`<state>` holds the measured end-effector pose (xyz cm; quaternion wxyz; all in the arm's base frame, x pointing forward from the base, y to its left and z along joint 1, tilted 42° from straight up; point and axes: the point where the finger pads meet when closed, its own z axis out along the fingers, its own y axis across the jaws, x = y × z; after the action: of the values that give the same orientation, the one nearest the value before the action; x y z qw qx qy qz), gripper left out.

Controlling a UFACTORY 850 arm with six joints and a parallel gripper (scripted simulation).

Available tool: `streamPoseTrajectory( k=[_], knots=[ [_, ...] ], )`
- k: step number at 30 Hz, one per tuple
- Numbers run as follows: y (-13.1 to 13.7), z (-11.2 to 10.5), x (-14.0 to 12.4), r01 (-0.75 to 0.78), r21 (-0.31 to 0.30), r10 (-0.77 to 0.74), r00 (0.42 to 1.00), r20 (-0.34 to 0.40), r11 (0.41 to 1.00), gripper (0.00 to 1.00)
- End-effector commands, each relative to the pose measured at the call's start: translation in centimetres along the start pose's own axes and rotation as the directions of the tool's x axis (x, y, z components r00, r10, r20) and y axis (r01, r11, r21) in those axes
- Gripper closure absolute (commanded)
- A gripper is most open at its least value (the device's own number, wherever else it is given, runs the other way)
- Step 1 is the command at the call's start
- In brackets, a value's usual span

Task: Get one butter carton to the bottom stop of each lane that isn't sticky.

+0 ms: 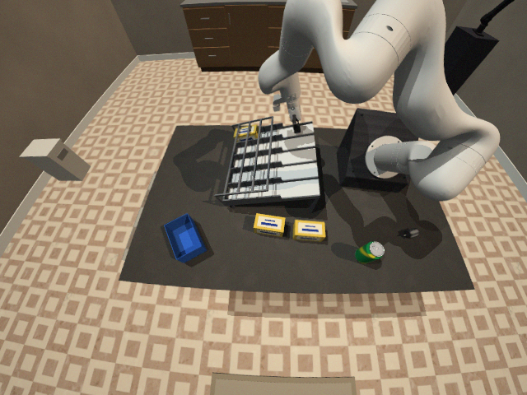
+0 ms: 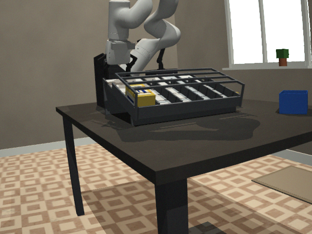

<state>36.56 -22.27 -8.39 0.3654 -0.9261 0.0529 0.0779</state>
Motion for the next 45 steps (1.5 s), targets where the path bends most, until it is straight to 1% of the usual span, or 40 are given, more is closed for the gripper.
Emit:
streamPoseTrajectory(
  k=[1,21,22,45],
  knots=[
    [0.0,-0.1,0.0,0.0,-0.001,0.0,1.0,-0.002,1.0,0.0],
    [0.0,-0.1,0.0,0.0,-0.001,0.0,1.0,-0.002,1.0,0.0],
    [0.0,-2.9,0.0,0.0,-0.001,0.0,1.0,-0.002,1.0,0.0],
    [0.0,-2.9,0.0,0.0,-0.001,0.0,1.0,-0.001,1.0,0.0]
  ],
)
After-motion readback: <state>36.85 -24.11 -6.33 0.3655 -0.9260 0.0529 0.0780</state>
